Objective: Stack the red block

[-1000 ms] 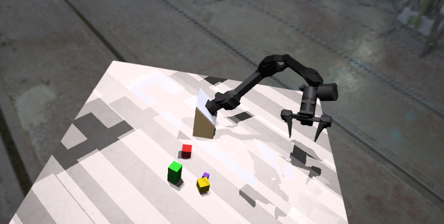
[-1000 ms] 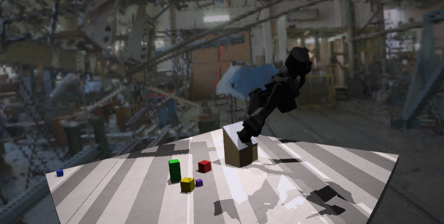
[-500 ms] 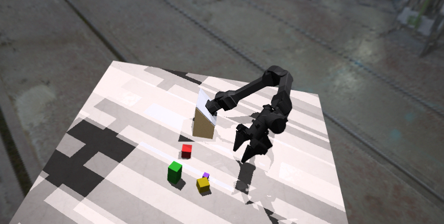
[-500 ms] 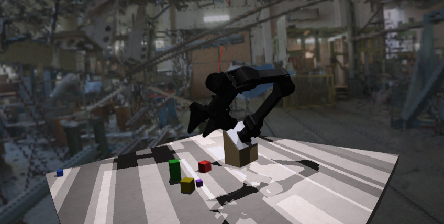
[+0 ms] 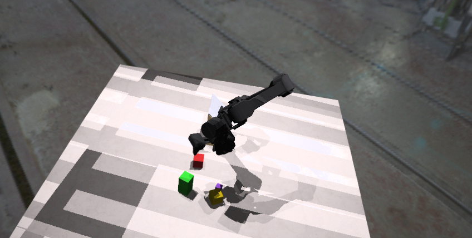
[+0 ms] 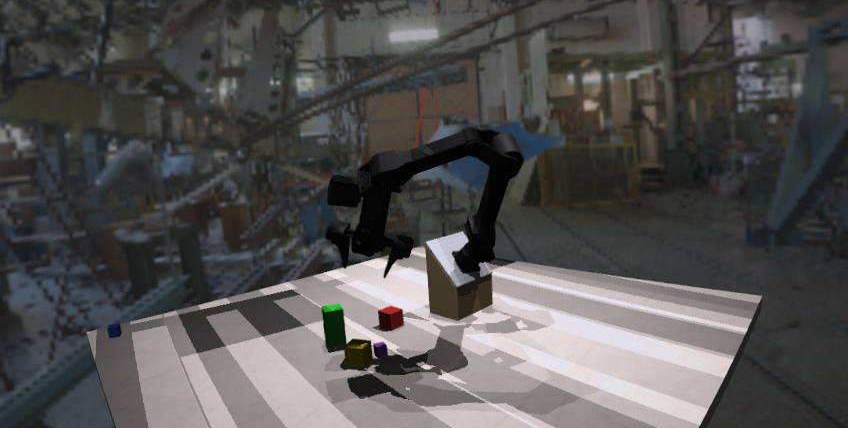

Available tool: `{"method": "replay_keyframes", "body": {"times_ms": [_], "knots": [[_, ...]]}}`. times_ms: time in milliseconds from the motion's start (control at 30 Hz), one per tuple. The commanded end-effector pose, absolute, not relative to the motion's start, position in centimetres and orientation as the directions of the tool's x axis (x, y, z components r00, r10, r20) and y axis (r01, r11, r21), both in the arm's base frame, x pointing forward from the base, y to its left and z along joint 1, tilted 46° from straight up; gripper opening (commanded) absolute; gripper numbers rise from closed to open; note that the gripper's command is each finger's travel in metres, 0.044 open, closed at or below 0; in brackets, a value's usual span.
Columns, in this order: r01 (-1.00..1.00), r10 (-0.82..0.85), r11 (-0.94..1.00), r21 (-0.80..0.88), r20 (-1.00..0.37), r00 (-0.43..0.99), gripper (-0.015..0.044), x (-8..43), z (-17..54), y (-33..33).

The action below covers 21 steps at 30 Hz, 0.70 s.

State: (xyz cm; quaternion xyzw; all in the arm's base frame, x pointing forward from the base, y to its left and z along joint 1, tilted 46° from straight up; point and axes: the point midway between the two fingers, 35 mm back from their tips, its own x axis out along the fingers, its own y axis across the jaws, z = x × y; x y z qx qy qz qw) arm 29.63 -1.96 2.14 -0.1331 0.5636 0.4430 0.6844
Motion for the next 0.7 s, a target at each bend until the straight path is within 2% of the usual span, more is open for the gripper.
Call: {"method": "replay_keyframes", "body": {"times_ms": [0,233,467,667], "knots": [[-0.587,0.531,0.650,0.483,-0.841,-0.103,0.0440,26.6,-0.5,-2.5],[-0.223,0.689,0.681,0.698,-0.713,-0.130,0.0440,22.1,-3.6,-2.7],[-0.213,0.692,0.680,0.702,-0.710,-0.129,0.0440,21.8,-3.8,-2.7],[-0.213,0.693,0.680,0.702,-0.710,-0.129,0.0440,21.5,-6.4,-0.2]]}}
